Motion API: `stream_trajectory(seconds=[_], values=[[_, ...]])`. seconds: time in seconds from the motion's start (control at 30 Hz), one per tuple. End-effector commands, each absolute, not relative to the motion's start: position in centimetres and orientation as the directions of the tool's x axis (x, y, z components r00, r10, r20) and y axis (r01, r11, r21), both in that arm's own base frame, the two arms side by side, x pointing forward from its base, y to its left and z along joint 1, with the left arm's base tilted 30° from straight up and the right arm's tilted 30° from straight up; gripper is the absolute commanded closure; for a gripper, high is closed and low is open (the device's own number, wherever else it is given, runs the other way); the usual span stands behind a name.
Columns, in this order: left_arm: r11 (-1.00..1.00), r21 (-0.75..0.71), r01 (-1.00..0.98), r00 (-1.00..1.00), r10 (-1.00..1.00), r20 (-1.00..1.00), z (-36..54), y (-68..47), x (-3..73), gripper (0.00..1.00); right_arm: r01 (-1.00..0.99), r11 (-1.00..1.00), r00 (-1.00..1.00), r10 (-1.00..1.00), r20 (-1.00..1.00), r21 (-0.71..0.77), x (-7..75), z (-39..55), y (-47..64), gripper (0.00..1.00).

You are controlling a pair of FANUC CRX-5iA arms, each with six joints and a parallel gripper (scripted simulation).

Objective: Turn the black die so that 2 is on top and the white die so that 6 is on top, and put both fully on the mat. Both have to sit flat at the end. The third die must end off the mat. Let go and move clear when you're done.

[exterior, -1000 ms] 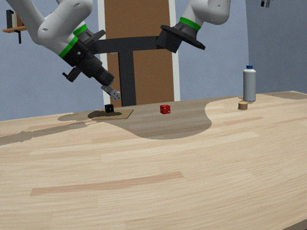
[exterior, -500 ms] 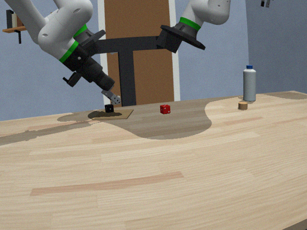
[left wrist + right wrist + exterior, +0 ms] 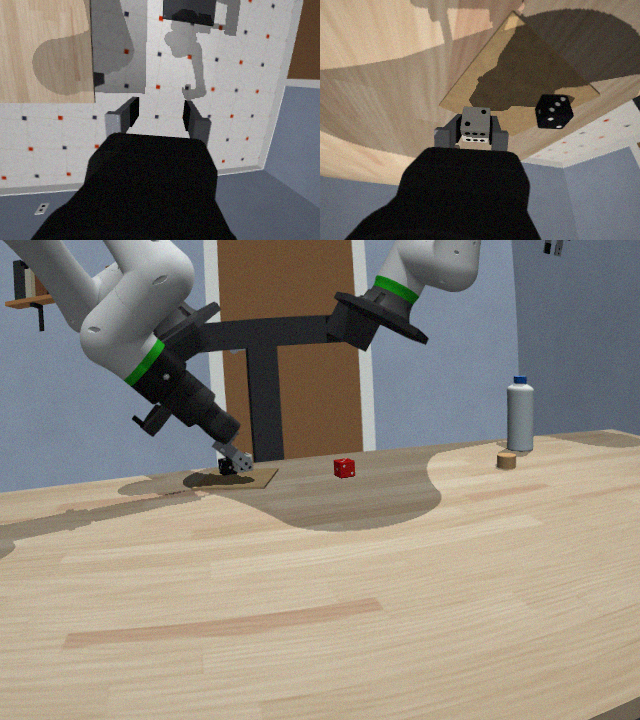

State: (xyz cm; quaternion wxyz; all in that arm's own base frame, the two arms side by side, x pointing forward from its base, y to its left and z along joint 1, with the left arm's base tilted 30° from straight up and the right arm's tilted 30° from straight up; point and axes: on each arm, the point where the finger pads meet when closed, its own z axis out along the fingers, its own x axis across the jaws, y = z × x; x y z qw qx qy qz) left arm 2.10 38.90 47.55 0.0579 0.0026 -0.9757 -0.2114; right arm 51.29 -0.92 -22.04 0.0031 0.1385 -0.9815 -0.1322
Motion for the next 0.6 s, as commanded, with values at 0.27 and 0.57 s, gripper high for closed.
stream_trajectory(seconds=[0.27, 0.57], values=[[0.910, 0.414, 0.019, -0.993, -0.030, 0.112, 47.6, 38.9, 2.1, 0.00, -0.272, 0.926, -0.961, -0.273, -0.032, 0.260, 51.6, -23.0, -1.4, 0.43], [0.910, 0.414, 0.019, -0.993, -0.030, 0.112, 47.6, 38.9, 2.1, 0.00, -0.272, 0.926, -0.961, -0.273, -0.032, 0.260, 51.6, -23.3, -1.6, 0.43]])
